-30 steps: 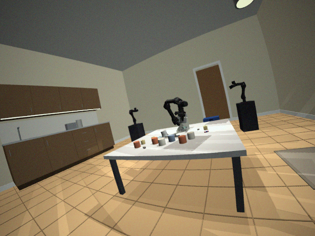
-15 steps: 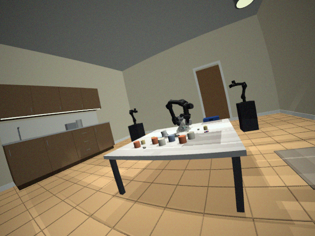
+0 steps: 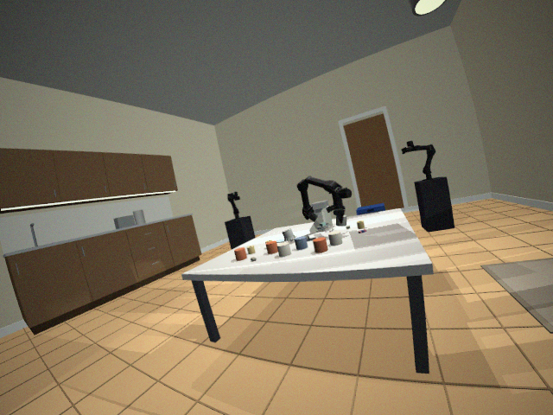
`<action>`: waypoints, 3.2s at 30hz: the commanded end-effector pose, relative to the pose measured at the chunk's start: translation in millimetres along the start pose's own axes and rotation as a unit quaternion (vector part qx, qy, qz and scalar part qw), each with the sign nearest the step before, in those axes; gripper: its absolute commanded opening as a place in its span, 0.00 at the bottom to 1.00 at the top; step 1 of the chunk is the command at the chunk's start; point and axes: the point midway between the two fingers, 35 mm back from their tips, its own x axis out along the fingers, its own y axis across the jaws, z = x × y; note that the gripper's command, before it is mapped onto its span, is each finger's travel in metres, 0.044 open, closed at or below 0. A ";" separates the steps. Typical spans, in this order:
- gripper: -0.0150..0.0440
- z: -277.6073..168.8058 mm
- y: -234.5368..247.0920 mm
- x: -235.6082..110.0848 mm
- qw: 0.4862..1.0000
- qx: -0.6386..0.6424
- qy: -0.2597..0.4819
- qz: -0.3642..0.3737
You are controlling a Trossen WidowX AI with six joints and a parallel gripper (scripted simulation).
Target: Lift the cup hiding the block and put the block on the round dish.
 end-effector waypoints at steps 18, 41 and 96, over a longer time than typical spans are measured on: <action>0.25 -2.2 0.3 46.1 1.000 0.006 0.004 0.003; 0.97 -3.1 -0.2 49.1 1.000 0.007 0.005 0.001; 0.69 65.9 40.1 -46.8 0.764 -0.645 0.006 0.036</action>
